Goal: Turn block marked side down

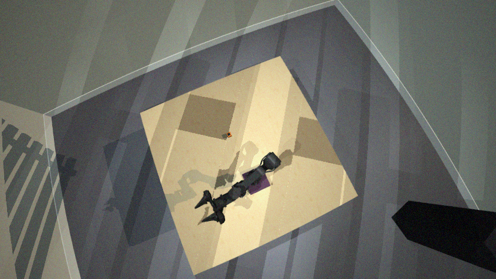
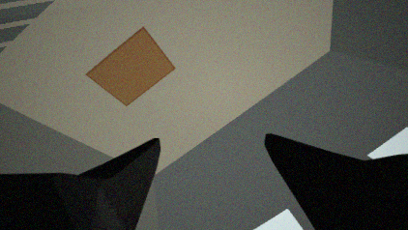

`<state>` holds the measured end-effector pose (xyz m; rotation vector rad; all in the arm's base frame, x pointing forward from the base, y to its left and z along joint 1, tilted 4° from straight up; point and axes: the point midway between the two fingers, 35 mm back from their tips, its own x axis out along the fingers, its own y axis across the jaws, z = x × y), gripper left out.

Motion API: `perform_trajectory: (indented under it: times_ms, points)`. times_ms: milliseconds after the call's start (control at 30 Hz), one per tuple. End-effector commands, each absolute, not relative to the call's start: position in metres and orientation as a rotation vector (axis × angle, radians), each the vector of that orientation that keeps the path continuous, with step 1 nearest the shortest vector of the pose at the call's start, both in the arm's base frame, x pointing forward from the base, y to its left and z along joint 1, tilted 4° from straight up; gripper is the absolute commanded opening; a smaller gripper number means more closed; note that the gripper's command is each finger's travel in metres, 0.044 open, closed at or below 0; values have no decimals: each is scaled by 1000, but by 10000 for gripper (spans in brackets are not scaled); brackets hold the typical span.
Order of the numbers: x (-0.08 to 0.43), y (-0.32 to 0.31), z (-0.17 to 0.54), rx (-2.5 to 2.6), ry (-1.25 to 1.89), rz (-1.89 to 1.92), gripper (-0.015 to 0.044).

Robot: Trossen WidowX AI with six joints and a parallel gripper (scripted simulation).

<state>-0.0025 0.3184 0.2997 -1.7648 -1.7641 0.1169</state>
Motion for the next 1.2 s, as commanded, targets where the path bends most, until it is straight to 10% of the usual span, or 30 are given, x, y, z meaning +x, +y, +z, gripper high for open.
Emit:
perform_trajectory:
  times_ms: [0, 500, 1167]
  points:
    - [0, 320, 299, -1769, -1757, 128, 426]
    - [205, 347, 220, -1769, -762, 823, 440]
    - [368, 186, 135, -1075, 538, 736, 440]
